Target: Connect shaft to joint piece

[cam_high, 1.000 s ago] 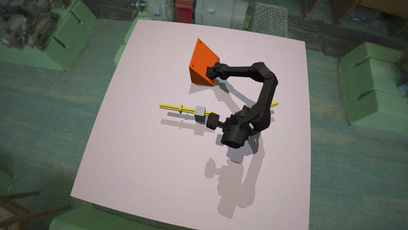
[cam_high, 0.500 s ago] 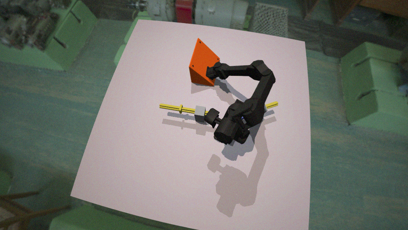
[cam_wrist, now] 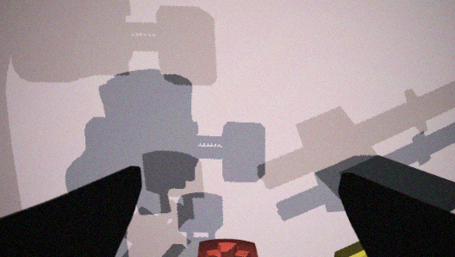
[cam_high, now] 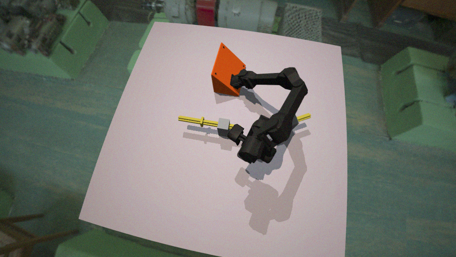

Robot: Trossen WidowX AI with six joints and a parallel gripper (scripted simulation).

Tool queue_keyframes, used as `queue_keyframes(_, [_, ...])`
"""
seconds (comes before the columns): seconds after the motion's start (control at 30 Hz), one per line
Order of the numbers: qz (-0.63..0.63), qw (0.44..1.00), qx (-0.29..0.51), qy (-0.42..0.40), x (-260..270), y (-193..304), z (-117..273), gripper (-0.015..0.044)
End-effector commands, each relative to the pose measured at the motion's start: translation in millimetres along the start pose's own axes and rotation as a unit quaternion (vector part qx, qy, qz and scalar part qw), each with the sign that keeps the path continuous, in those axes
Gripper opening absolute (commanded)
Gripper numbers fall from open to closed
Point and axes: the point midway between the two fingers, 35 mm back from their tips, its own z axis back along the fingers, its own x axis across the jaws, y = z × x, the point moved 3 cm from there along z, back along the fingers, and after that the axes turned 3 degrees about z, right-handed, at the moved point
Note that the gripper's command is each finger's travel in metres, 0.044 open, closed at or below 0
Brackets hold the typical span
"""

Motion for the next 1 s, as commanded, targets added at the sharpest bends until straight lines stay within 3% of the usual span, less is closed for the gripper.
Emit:
queue_keyframes(0.0, [-0.002, 1.000, 0.000, -0.003, 2.2, 4.5, -14.2, 0.0440])
queue_keyframes(0.4, [-0.001, 1.000, 0.001, -0.005, 2.8, 14.9, -49.9, 0.0440])
queue_keyframes(0.97, [-0.002, 1.000, 0.002, -0.005, 6.4, 65.5, -39.1, 0.0440])
